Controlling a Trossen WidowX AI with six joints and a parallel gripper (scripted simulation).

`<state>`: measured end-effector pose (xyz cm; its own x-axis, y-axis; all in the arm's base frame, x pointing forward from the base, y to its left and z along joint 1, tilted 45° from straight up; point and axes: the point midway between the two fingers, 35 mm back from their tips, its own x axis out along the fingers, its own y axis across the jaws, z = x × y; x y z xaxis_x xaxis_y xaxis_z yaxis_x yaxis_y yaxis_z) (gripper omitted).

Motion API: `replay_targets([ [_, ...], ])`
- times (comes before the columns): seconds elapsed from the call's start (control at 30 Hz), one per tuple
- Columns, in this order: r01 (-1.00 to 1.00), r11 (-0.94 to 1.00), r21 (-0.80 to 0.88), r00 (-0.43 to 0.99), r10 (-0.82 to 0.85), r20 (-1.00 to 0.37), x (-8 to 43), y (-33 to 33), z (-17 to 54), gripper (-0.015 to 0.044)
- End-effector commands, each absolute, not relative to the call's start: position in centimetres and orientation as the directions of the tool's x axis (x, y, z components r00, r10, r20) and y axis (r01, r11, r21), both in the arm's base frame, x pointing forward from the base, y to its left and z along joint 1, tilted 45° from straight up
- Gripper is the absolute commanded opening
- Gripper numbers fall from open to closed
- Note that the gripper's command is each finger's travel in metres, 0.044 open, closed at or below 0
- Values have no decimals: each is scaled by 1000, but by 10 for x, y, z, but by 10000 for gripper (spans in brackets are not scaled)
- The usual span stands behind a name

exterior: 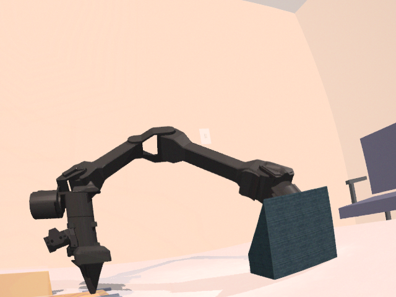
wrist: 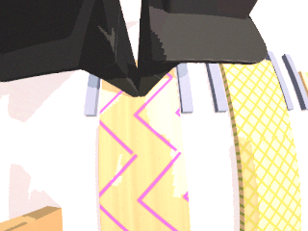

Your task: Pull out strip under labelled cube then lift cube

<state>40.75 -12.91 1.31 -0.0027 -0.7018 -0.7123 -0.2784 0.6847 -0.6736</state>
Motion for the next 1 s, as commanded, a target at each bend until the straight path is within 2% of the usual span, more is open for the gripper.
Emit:
replay_targets([
  [0.0,-279,685,-673,-5,-702,-712,407,-131,12,0],
  [0.97,-279,685,-673,-5,-702,-712,410,-133,10,0],
])
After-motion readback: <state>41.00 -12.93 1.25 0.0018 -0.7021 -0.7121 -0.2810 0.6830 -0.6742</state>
